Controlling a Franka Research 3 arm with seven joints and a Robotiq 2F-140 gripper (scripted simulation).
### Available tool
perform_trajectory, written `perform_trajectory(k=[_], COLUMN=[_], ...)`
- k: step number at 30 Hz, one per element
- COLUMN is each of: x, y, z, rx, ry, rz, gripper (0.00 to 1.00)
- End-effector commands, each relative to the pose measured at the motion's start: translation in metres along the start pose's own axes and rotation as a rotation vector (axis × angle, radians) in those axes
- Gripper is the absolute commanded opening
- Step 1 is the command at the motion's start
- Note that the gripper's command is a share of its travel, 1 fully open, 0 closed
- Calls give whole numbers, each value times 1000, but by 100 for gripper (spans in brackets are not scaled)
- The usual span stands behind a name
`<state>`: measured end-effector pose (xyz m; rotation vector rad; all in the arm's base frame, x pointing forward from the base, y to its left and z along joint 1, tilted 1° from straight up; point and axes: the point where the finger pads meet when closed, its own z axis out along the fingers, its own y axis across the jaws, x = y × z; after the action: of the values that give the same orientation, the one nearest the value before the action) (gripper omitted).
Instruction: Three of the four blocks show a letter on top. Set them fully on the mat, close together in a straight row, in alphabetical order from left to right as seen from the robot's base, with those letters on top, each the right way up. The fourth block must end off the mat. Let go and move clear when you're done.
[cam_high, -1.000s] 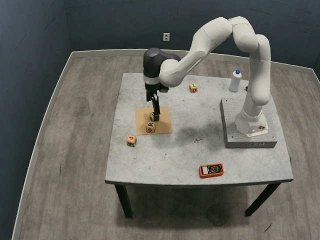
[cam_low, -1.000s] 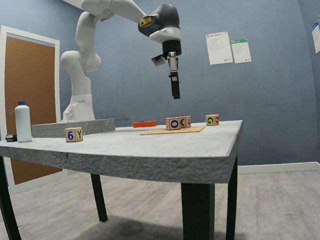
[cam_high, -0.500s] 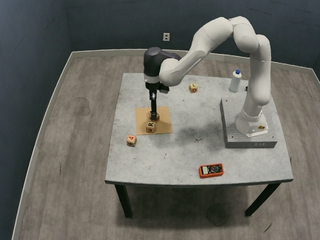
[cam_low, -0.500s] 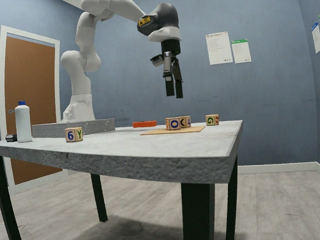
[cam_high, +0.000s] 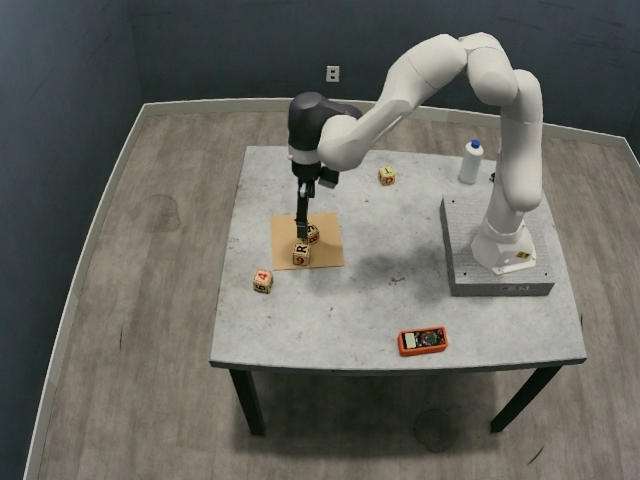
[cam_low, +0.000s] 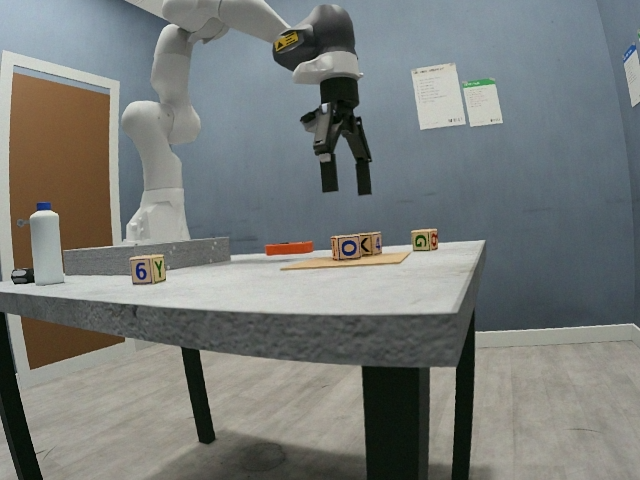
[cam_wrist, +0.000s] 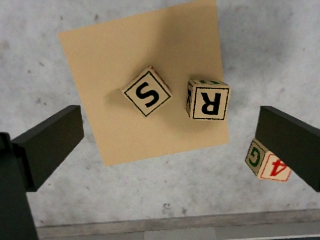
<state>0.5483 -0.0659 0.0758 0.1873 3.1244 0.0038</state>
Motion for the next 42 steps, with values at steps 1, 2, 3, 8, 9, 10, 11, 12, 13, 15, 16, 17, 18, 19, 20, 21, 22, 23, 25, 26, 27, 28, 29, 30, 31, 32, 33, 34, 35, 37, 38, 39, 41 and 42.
perform_trajectory(k=[1,2,3,8,9,10,11,12,13,15,16,17,18,19,20,21,22,23,25,26,27,28,29,30,31,32,33,34,35,37,38,39,41,42], x=[2,2,2,2,2,2,2,2,2,3,3,3,3,3,3,3,3,3,3,3,3,4,4,4,4,4,4,4,4,4,4,4,4,4], y=[-1,-1,-2,-4,-4,-5,-5,-6,-6,-6,-6,-8,-8,-9,-9,-9,-10,-10,-11,-12,-12,-12,-13,-13,-14,-14,-14,-15,-15,-16,-16,-17,-18,-18], z=[0,0,-1,-1,-1,-1,-1,-2,-2,-2,-2,-2,-2,-2,-3,-3,-3,-3,-3,-3,-3,-3,-4,-4,-4,-4,-4,-4,-4,-5,-5,-5,-5,-5], rx=[7,7,7,7,7,7,7,7,7,7,7,6,6,6,6,6,6,6,6,6,6,5,5,5,5,5,5,5,5,4,4,4,4,4], ry=[3,3,3,2,2,2,2,2,2,1,1,1,1,1,1,1,1,1,0,0,0,0,0,0,0,0,0,-1,-1,-1,-1,-1,-1,-1], rz=[139,153,167,238,252,266,280,294,309,322,322,361,373,388,402,416,430,444,472,486,500,515,529,543,557,557,557,595,609,637,650,665,693,707], gripper=[100,100,100,100,100,100,100,100,100,100,100,100,100,100,100,100,100,100,100,100,100,100,100,100,100,100,100,100,100,100,100,100,100,100])
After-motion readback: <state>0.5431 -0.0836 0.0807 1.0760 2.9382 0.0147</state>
